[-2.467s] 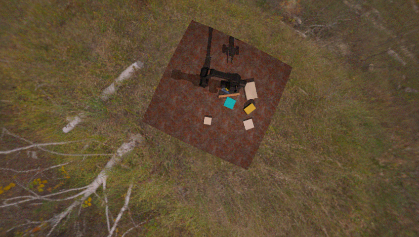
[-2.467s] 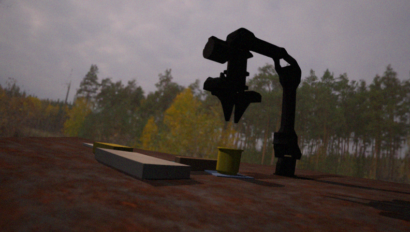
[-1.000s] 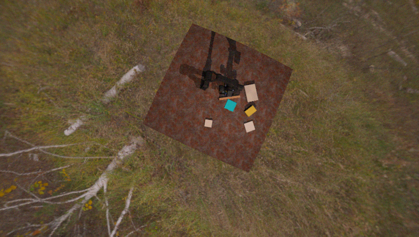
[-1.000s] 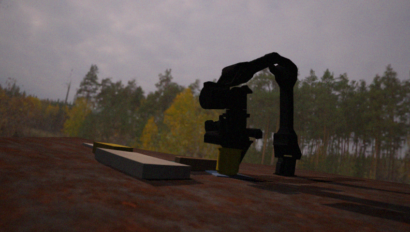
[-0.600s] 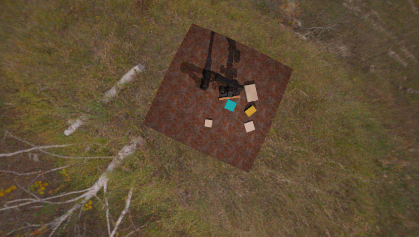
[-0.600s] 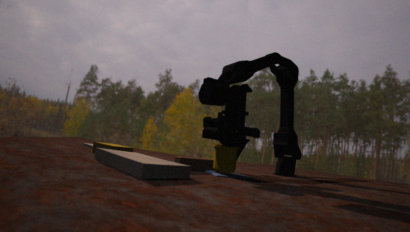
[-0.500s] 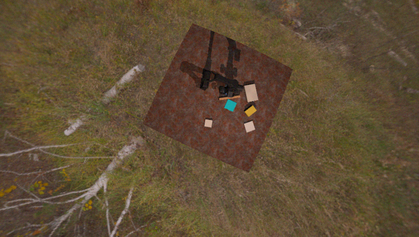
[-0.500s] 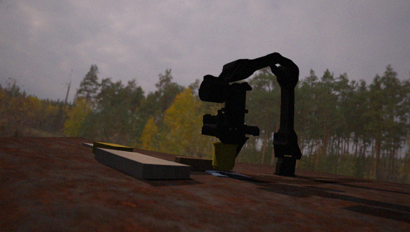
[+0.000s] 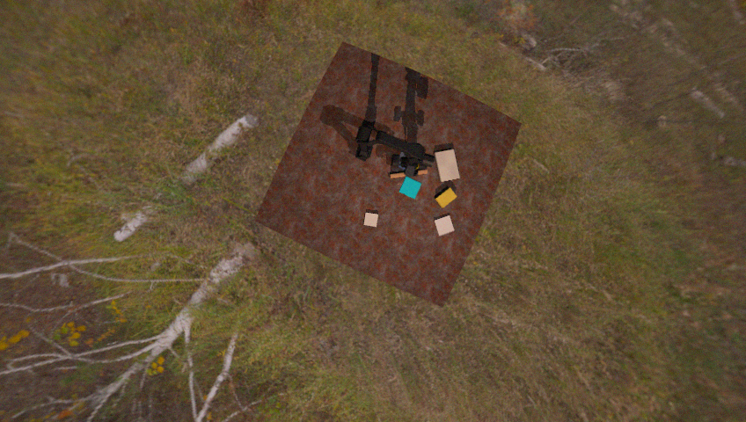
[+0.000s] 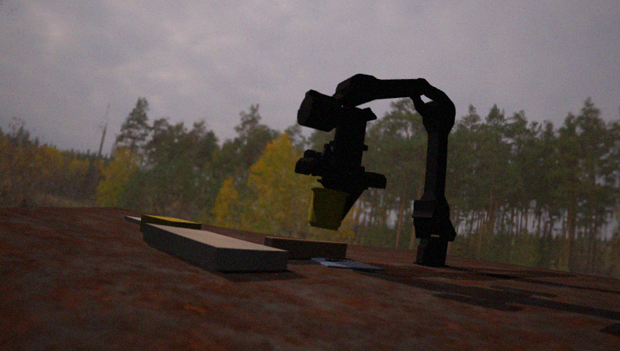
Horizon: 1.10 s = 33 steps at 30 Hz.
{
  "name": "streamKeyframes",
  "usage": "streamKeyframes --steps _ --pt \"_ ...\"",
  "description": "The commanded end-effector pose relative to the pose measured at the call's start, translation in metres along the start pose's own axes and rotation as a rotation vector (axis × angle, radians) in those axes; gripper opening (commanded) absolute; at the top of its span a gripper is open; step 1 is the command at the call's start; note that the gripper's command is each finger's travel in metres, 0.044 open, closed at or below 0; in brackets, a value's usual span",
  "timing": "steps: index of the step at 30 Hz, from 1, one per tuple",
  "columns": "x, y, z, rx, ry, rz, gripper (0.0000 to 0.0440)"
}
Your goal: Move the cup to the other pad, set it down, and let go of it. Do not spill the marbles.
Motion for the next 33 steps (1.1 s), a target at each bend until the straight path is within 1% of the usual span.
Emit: streamKeyframes --steps 1,8,16,30,33 --pt "-0.009 0.007 0.0 -0.026 -0.036 -0.002 0.0012" --pt "-0.029 0.014 0.002 -0.077 -0.097 -0.024 0.0006" --pt "-0.053 0.01 0.006 -0.126 -0.16 -0.055 0.0001" --pt "-0.082 -0.018 0.009 -0.161 -0.233 -0.086 0.0" --pt "-0.084 -0.027 0.009 -0.164 -0.239 -0.09 0.0009"
Point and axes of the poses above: the point midway between the two fingers, 35 mm back from their tips, its own y axis back along the fingers, its own z axis across the jaws, x = y × z, the point moved 10 cm from there along y, back along the fingers, and after that the axes turned 2 degrees about y, right-handed, at the moved point
